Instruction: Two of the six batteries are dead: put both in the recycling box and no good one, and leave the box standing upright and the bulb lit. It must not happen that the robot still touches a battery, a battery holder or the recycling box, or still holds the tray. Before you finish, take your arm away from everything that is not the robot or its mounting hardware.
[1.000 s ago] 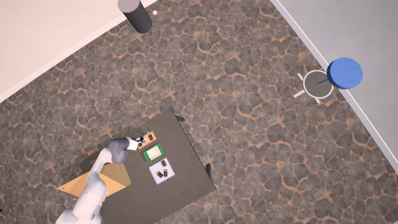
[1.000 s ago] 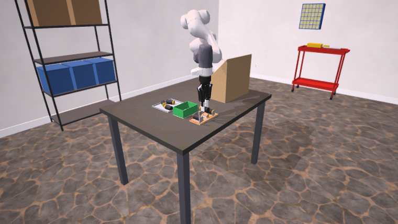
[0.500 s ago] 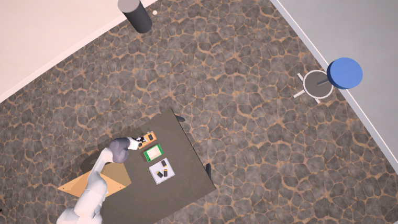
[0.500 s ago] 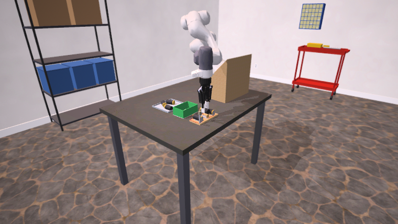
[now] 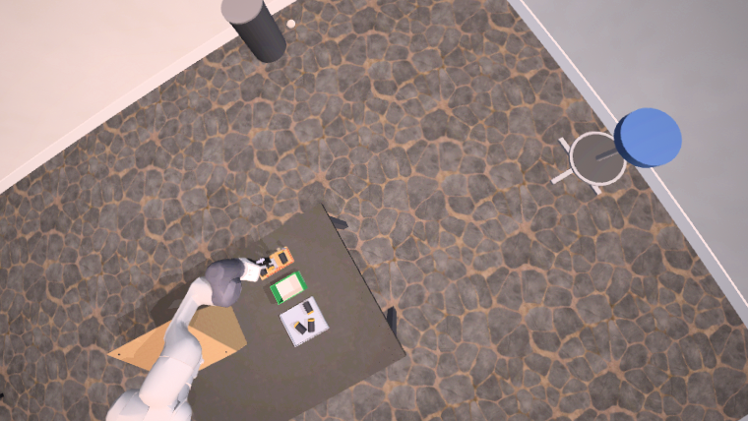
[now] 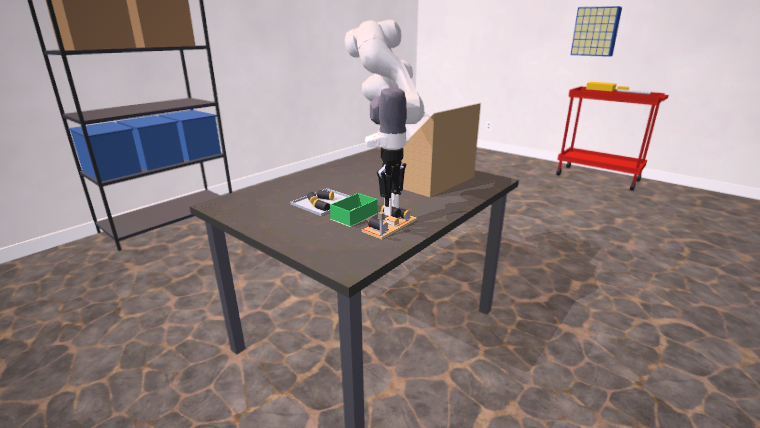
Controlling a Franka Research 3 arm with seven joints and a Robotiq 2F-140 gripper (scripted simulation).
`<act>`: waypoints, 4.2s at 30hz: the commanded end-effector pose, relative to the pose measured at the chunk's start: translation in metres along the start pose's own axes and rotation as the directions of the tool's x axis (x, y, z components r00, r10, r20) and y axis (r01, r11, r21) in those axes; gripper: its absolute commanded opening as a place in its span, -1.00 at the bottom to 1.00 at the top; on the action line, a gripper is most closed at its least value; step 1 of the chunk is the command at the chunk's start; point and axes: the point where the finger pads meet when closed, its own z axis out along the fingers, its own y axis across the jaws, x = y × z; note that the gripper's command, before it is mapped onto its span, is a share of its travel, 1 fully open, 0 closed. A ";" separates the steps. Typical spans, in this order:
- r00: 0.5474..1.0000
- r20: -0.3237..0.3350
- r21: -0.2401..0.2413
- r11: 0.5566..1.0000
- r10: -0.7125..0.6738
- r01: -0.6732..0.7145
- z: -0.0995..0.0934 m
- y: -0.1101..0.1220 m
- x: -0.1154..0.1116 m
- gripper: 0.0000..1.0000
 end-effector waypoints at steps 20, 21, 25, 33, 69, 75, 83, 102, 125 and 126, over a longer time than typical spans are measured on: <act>1.000 0.003 0.005 1.000 0.005 -0.005 -0.001 -0.004 0.001 -0.68; 1.000 0.003 0.005 1.000 0.005 -0.005 -0.001 -0.004 0.001 -0.68; 1.000 0.003 0.005 1.000 0.005 -0.005 -0.001 -0.004 0.001 -0.68; 1.000 0.003 0.005 1.000 0.005 -0.005 -0.001 -0.004 0.001 -0.68; 1.000 0.003 0.005 1.000 0.005 -0.005 -0.001 -0.005 0.001 -0.68; 1.000 0.003 0.005 1.000 0.005 -0.005 -0.001 -0.005 0.001 -0.68; 1.000 0.003 0.005 1.000 0.005 -0.005 -0.001 -0.005 0.001 -0.68; 1.000 0.003 0.005 1.000 0.005 -0.005 -0.001 -0.005 0.001 -0.68; 1.000 0.003 0.005 1.000 0.005 -0.005 0.026 -0.005 0.001 -0.68; 1.000 0.003 0.005 1.000 0.005 -0.005 0.027 -0.005 0.001 -0.68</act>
